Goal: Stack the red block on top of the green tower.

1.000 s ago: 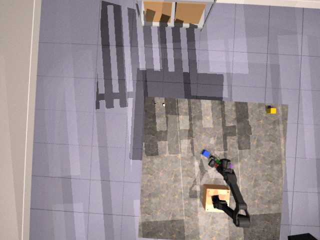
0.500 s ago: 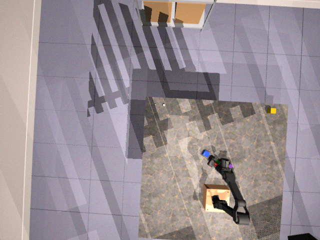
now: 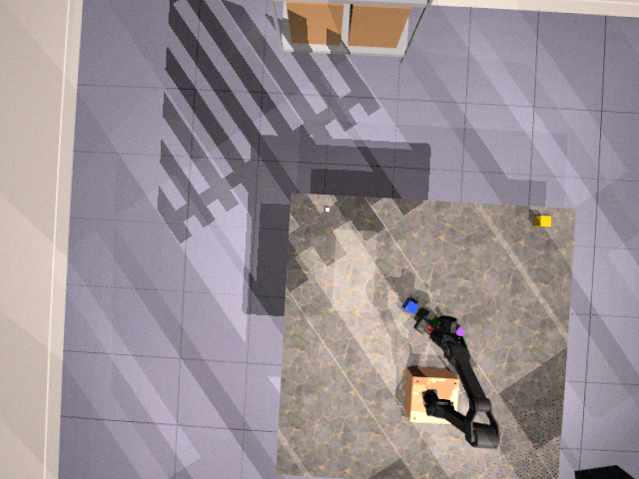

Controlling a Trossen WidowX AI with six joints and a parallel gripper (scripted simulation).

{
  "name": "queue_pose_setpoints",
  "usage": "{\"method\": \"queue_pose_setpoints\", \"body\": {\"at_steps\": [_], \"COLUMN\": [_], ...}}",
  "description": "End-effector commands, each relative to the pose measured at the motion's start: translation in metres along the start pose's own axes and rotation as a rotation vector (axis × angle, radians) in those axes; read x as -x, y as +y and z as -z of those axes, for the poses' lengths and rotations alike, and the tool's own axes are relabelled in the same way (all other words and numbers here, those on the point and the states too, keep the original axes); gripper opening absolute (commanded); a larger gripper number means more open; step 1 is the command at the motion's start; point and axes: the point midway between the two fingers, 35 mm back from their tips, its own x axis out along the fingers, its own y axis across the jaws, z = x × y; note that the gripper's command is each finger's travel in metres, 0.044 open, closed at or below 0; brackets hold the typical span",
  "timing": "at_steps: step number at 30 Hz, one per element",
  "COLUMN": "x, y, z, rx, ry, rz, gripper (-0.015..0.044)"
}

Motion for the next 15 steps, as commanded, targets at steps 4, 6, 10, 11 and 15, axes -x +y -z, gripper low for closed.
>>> {"method": "queue_pose_setpoints", "body": {"at_steps": [4, 6, 10, 11, 15], "x": [0.0000, 0.0000, 0.0000, 0.0000, 0.0010], "y": [0.0003, 0.0003, 0.0003, 0.0003, 0.0003], "z": [0.0003, 0.0003, 0.0003, 0.0003, 0.0003], "rx": [-0.001, -0.001, -0.001, -0.001, -0.001], "ry": [0.000, 0.000, 0.000, 0.000, 0.000], "rz": [-0.001, -0.001, -0.001, -0.001, -0.001], "gripper": [0.0230, 0.0177, 0.0131, 0.0125, 0.0078]}}
